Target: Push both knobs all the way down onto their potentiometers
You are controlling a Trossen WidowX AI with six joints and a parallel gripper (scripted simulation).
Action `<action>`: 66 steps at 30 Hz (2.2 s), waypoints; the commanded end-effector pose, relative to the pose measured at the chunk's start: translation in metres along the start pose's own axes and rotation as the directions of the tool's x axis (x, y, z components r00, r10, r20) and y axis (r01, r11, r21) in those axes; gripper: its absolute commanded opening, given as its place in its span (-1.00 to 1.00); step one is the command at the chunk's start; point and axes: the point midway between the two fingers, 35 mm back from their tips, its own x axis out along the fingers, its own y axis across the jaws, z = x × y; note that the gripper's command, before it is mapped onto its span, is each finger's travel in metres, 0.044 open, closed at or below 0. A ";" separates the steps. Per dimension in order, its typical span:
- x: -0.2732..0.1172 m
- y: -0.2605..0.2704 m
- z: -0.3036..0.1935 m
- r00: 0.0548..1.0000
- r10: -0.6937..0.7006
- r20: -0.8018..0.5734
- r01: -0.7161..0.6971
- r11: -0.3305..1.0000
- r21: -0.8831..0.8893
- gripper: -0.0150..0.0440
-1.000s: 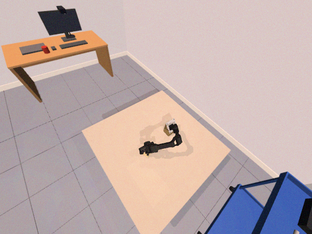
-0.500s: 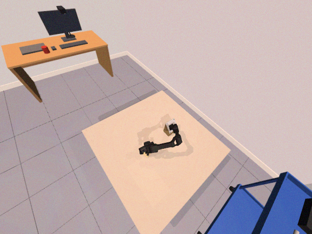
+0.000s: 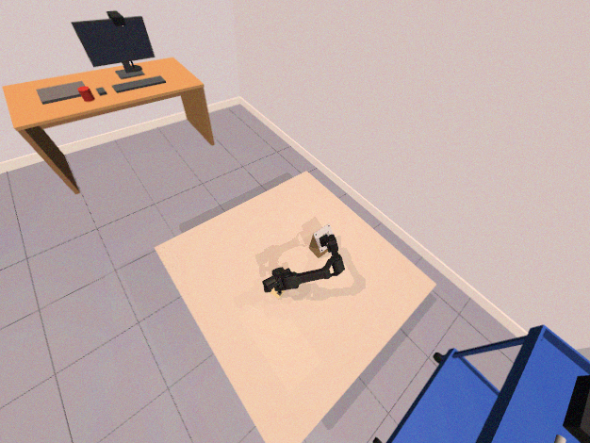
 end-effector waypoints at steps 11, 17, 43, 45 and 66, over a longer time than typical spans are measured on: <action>0.018 -0.001 -0.003 1.000 -0.021 0.005 0.021 0.999 -0.024 -0.49; 0.018 -0.001 -0.003 1.000 -0.021 0.005 0.021 0.999 -0.024 -0.49; 0.020 -0.001 -0.003 1.000 -0.021 0.005 0.021 0.999 -0.024 -0.49; 0.020 -0.001 -0.003 1.000 -0.021 0.005 0.021 0.999 -0.024 -0.49; 0.012 0.000 -0.003 1.000 -0.021 0.006 0.021 0.999 -0.024 -0.49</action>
